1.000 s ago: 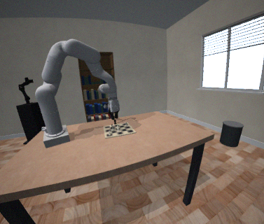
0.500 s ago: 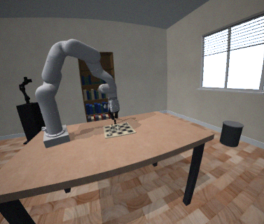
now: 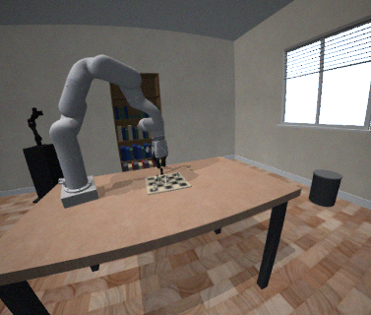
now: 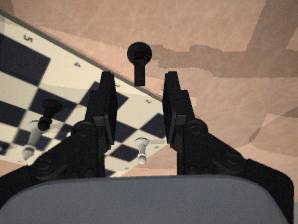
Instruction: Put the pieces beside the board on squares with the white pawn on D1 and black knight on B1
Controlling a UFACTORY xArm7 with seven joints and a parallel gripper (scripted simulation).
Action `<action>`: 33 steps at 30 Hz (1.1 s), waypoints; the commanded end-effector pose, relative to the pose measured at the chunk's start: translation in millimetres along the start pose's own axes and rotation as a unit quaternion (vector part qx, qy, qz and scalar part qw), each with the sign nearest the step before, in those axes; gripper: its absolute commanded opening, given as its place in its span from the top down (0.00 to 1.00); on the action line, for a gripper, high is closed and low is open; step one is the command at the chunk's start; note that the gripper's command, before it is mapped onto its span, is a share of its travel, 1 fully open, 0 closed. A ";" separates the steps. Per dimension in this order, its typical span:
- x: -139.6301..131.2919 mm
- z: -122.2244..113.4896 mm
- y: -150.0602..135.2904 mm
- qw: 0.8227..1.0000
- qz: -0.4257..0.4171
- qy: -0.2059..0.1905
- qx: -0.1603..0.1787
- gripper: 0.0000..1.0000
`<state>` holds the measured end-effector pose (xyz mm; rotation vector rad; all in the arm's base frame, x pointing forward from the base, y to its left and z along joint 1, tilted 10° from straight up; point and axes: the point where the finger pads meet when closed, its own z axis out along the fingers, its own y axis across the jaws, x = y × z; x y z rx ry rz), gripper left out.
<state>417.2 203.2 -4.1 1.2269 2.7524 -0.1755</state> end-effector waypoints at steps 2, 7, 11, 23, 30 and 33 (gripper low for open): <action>-0.2 -0.9 1.6 1.000 0.000 0.000 -0.002 0.63; -0.2 4.1 1.7 1.000 0.000 0.000 -0.002 0.63; -0.2 11.5 1.7 1.000 0.000 0.000 -0.002 0.63; -0.2 29.7 1.8 1.000 0.000 0.000 -0.002 0.63; -0.2 32.7 1.8 1.000 0.000 0.000 -0.002 0.63; -0.2 32.7 1.8 1.000 0.000 0.000 -0.002 0.63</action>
